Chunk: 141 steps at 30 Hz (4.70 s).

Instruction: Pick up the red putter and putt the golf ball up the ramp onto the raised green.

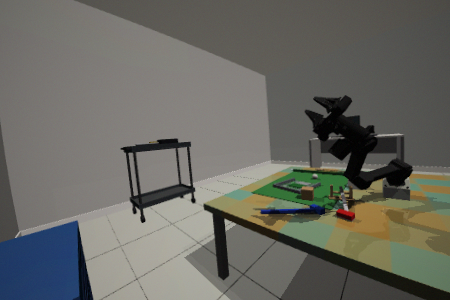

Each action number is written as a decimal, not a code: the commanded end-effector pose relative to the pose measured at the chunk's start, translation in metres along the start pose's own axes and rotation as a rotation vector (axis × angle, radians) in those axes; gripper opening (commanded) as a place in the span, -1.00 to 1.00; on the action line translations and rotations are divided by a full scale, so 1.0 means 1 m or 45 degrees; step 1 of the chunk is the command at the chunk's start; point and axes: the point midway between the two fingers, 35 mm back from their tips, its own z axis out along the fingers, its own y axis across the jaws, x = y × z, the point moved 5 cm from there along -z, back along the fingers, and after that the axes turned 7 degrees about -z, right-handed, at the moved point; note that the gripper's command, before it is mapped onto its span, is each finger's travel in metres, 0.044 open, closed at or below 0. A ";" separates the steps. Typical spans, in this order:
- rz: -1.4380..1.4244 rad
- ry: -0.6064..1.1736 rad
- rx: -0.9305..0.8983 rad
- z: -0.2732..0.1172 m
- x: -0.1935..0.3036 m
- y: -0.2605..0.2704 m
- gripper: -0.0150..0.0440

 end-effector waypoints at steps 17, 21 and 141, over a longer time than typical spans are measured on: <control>0.514 0.232 -0.046 -0.048 0.201 -0.021 1.00; 0.657 0.248 -0.200 -0.048 0.243 0.016 1.00; 1.516 -2.003 -2.313 -0.297 -0.089 0.332 -0.49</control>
